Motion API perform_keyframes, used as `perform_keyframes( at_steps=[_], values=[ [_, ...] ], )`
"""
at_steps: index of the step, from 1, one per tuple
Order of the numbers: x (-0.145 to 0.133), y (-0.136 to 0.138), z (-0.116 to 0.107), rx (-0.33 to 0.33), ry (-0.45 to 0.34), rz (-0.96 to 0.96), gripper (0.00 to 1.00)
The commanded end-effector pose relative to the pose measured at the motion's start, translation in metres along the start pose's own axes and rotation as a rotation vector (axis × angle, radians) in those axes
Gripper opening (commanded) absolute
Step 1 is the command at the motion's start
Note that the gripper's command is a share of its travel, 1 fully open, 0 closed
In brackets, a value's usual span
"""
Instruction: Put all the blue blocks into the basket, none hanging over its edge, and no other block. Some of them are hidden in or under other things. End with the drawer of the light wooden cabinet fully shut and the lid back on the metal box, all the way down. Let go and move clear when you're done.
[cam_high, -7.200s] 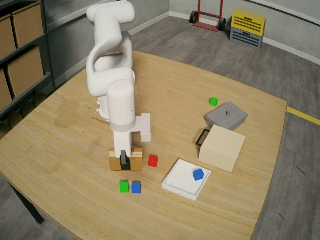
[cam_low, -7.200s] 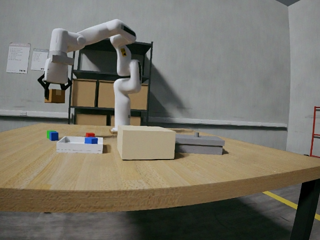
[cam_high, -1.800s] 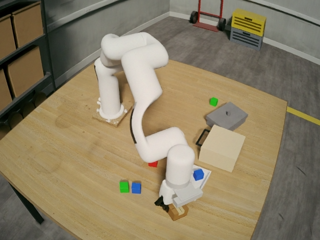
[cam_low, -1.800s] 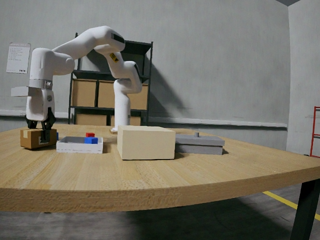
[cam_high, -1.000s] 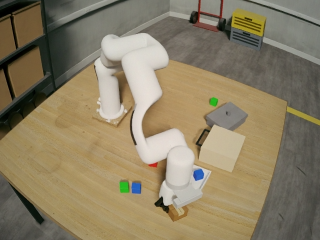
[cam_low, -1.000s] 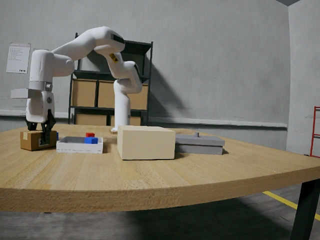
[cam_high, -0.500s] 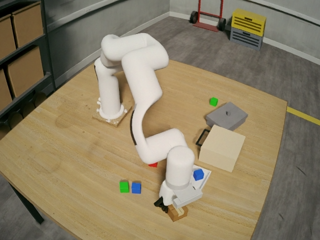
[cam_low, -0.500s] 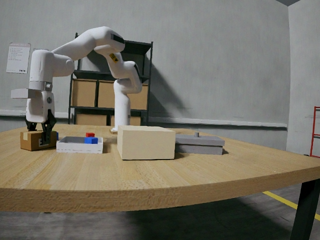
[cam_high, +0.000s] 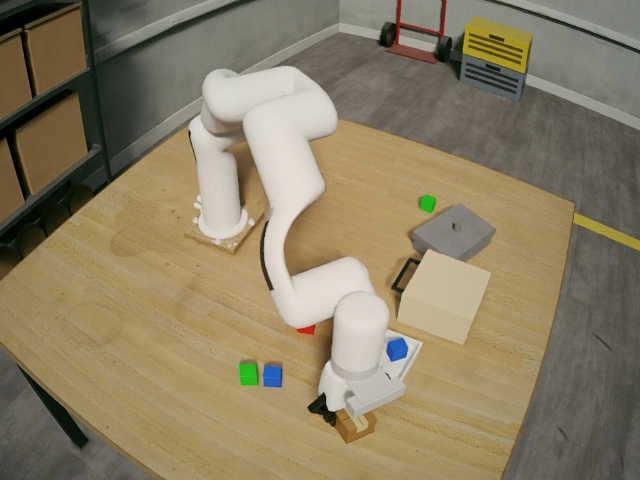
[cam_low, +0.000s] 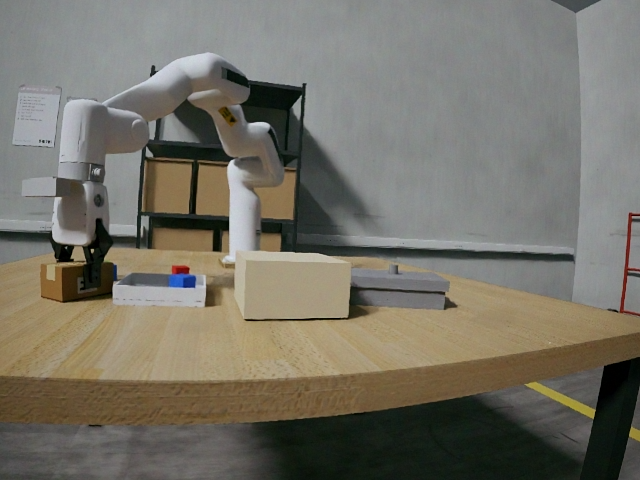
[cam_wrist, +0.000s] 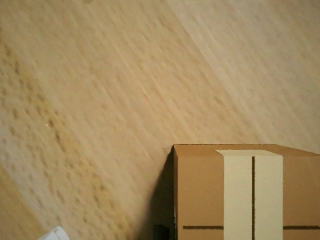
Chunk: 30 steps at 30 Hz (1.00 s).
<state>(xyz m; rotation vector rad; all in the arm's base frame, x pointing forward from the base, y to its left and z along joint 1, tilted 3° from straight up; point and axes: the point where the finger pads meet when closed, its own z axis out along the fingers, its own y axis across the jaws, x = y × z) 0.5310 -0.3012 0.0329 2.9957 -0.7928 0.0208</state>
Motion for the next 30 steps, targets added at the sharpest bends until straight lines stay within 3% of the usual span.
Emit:
perform_keyframes(
  at_steps=[1,21,30],
  values=[
    [0.002,0.000,-0.002,0.000,0.005,0.000,0.73],
    [0.002,0.000,-0.009,0.000,0.005,0.000,0.73],
    [0.002,0.000,-0.034,0.000,0.005,0.000,0.73]
  ],
)
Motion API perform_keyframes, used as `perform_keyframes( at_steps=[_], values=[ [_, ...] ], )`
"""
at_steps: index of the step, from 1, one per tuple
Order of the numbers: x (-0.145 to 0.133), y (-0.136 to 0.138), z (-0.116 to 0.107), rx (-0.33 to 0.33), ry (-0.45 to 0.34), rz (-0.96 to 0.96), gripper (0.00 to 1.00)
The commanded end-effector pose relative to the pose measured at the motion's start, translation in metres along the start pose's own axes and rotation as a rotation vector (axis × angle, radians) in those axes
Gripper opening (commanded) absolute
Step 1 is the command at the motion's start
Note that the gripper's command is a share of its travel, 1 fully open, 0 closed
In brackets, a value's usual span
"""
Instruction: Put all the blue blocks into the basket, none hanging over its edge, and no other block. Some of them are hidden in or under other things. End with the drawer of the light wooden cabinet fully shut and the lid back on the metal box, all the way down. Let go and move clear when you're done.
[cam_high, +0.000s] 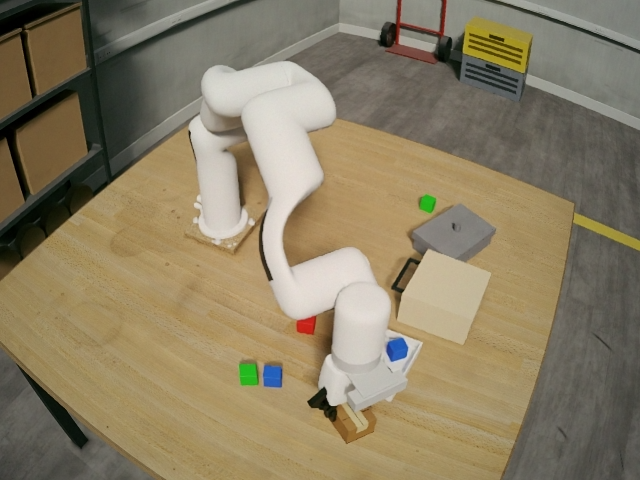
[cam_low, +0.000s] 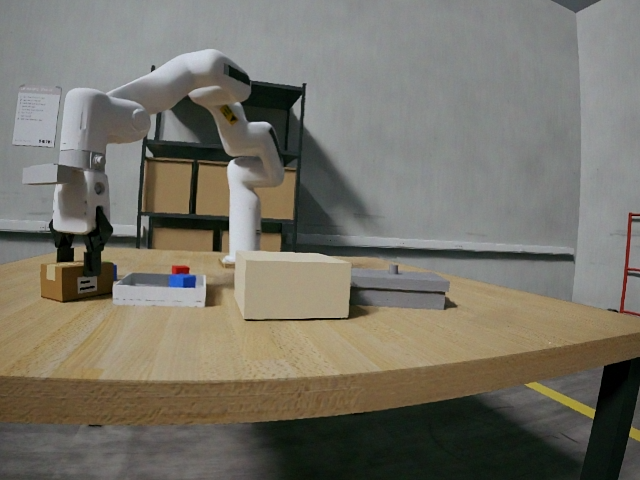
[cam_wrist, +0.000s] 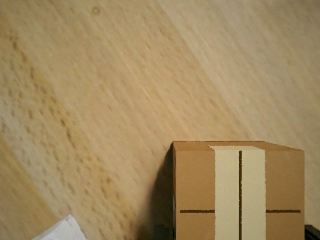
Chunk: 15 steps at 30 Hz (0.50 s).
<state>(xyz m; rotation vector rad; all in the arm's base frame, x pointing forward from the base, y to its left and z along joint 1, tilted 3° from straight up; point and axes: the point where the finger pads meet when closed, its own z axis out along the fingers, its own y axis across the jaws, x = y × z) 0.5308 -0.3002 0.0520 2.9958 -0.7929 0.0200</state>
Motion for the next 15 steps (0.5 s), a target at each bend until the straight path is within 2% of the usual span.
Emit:
perform_keyframes(
  at_steps=[1,6,8,15],
  values=[
    [0.002,0.000,-0.019,0.000,0.006,0.000,0.73],
    [0.002,0.000,-0.041,0.000,0.006,0.000,0.73],
    [0.002,0.000,-0.041,0.000,0.006,0.000,0.73],
    [0.001,0.000,-0.074,0.000,0.006,0.000,0.73]
  ],
)
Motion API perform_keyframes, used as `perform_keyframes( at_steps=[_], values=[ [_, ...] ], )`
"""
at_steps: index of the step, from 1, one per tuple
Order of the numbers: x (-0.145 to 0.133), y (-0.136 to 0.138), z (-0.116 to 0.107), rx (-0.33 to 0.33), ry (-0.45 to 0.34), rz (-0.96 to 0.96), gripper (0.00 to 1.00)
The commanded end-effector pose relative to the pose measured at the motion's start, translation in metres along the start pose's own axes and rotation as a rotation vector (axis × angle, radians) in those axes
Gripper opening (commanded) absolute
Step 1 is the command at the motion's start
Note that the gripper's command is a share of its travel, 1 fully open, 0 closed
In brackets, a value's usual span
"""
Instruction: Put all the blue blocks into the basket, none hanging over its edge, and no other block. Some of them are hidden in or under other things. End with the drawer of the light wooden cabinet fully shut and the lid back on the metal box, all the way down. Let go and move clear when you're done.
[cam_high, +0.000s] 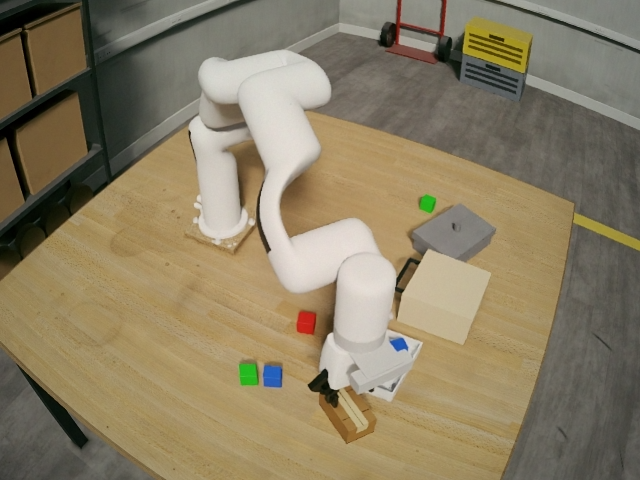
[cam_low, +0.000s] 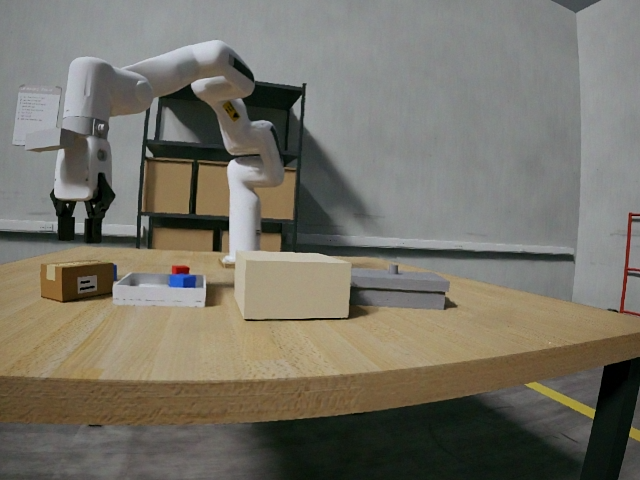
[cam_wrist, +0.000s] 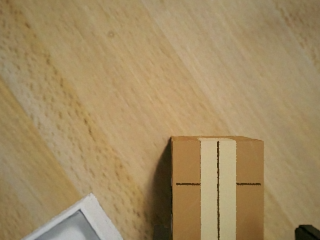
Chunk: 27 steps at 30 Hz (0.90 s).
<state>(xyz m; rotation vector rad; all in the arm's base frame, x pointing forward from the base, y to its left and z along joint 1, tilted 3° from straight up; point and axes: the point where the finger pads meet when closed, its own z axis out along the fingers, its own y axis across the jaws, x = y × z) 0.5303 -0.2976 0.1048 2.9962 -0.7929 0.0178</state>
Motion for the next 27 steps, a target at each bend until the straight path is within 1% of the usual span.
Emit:
perform_keyframes(
  at_steps=[1,8,10,19,27],
  values=[
    [0.002,0.000,-0.026,0.000,0.007,0.000,0.73],
    [0.002,0.000,-0.054,0.000,0.007,0.000,0.73],
    [0.002,0.000,-0.054,0.000,0.007,0.000,0.73],
    [0.001,0.000,-0.077,0.000,0.007,0.000,0.73],
    [0.001,0.000,-0.083,0.000,0.007,0.000,0.73]
  ],
)
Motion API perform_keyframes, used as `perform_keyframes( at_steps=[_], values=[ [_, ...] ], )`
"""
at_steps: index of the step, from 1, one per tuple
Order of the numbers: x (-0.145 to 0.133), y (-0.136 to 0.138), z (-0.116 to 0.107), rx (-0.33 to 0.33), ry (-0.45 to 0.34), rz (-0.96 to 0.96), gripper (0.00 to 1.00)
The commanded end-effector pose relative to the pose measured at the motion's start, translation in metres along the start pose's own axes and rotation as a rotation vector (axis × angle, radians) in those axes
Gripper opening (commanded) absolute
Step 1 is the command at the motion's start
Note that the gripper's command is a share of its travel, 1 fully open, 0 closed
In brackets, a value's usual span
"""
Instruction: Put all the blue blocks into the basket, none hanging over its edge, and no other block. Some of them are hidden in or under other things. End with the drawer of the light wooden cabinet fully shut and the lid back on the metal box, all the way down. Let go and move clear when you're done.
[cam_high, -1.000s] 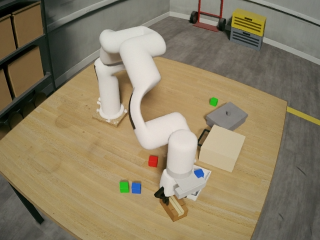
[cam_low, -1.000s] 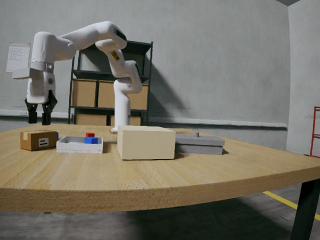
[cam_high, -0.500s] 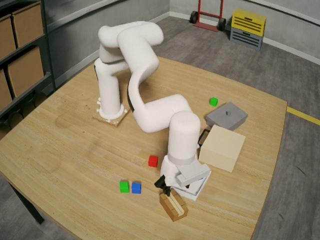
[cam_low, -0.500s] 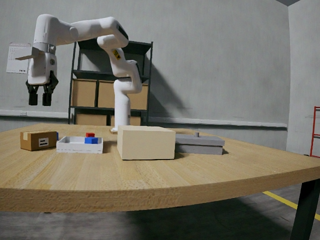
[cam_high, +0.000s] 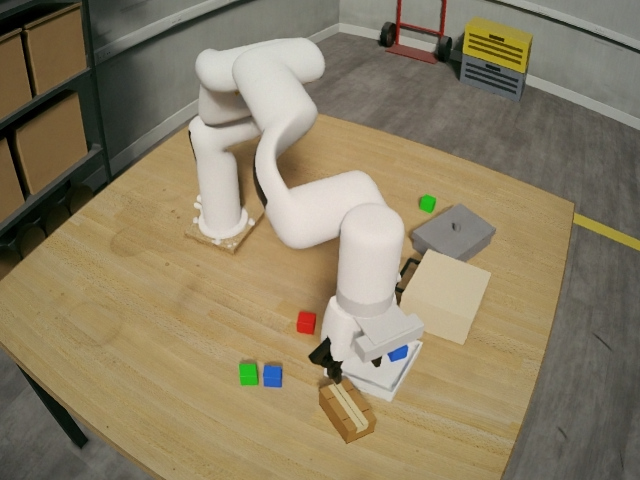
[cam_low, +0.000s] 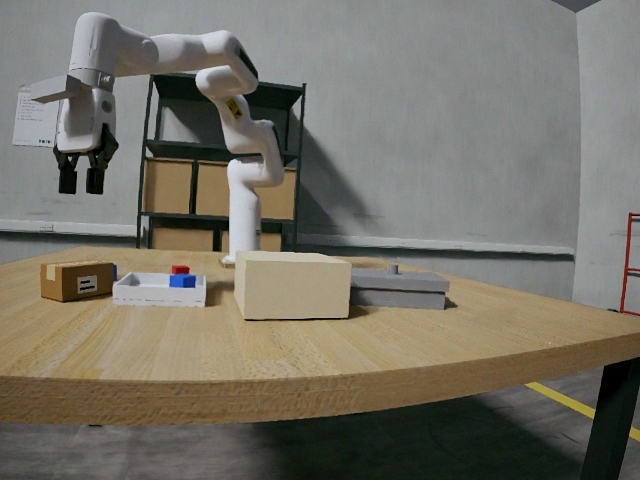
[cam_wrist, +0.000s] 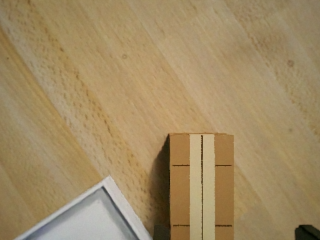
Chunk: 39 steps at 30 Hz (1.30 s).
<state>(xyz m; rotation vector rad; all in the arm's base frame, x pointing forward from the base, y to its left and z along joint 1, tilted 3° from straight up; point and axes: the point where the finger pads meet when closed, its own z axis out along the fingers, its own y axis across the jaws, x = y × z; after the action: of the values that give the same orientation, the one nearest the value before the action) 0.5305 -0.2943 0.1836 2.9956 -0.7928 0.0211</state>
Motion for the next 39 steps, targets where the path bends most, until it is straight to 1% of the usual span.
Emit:
perform_keyframes(
  at_steps=[1,9,12,15,17,21,26,29,32,34,35,39],
  values=[
    [0.001,0.000,-0.004,0.000,0.005,0.000,0.73],
    [-0.001,0.002,-0.005,0.000,0.005,-0.025,0.73],
    [-0.011,0.011,-0.007,0.000,0.005,-0.109,0.73],
    [-0.029,0.025,-0.009,-0.001,0.005,-0.260,0.73],
    [-0.029,0.025,-0.009,-0.001,0.005,-0.260,0.73],
    [-0.064,0.047,-0.011,-0.002,0.004,-0.511,0.73],
    [-0.110,0.070,-0.008,-0.006,-0.012,-0.715,0.73],
    [-0.129,0.078,-0.006,-0.006,-0.021,-0.841,0.73],
    [-0.139,0.081,-0.004,-0.005,-0.017,-0.965,0.73],
    [-0.139,0.081,-0.004,-0.005,-0.017,-0.965,0.73],
    [-0.140,0.081,-0.004,-0.003,0.005,-1.053,0.73],
    [-0.141,0.082,-0.004,-0.003,0.005,-1.057,0.73]
  ],
)
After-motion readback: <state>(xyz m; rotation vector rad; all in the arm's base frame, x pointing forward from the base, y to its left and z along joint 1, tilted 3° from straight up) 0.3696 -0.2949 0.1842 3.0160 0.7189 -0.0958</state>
